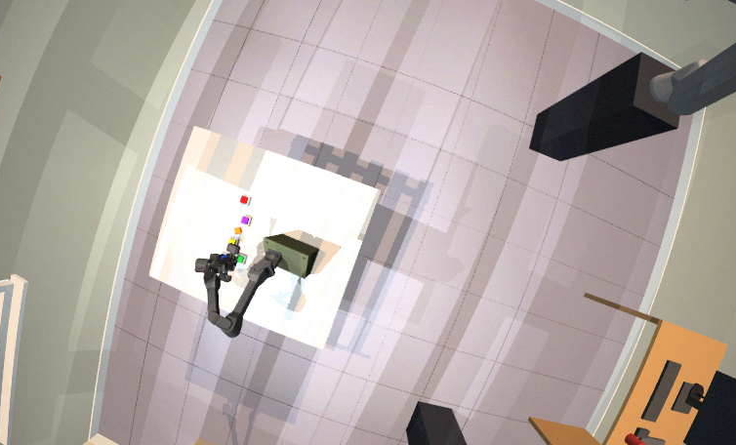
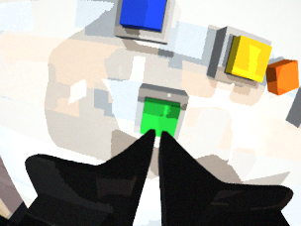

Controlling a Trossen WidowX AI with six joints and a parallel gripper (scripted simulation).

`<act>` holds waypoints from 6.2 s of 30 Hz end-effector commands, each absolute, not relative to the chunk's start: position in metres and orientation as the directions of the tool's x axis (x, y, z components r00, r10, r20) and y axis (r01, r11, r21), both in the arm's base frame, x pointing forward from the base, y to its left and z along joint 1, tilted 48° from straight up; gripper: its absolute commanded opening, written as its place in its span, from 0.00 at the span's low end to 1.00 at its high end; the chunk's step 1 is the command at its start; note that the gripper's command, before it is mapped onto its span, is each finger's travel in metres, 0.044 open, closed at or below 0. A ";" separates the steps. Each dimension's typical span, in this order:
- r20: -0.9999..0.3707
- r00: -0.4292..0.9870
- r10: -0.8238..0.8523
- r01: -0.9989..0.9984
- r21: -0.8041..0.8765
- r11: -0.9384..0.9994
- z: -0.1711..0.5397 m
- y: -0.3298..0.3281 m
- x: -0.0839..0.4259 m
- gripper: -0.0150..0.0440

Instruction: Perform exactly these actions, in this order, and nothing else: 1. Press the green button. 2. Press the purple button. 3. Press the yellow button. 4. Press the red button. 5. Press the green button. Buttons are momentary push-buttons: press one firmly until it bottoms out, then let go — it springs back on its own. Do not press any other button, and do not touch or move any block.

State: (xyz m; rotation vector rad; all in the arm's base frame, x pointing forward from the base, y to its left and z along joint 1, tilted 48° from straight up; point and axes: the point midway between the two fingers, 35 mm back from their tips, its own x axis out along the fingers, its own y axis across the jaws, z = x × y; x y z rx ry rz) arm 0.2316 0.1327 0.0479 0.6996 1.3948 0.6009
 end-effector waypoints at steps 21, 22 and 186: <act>-0.668 0.091 0.738 0.034 0.743 0.668 0.025 0.157 0.234 0.29; -0.668 0.091 0.738 0.034 0.743 0.668 0.025 0.157 0.234 0.29; -0.672 0.093 0.735 0.031 0.740 0.672 -0.008 0.089 0.300 0.29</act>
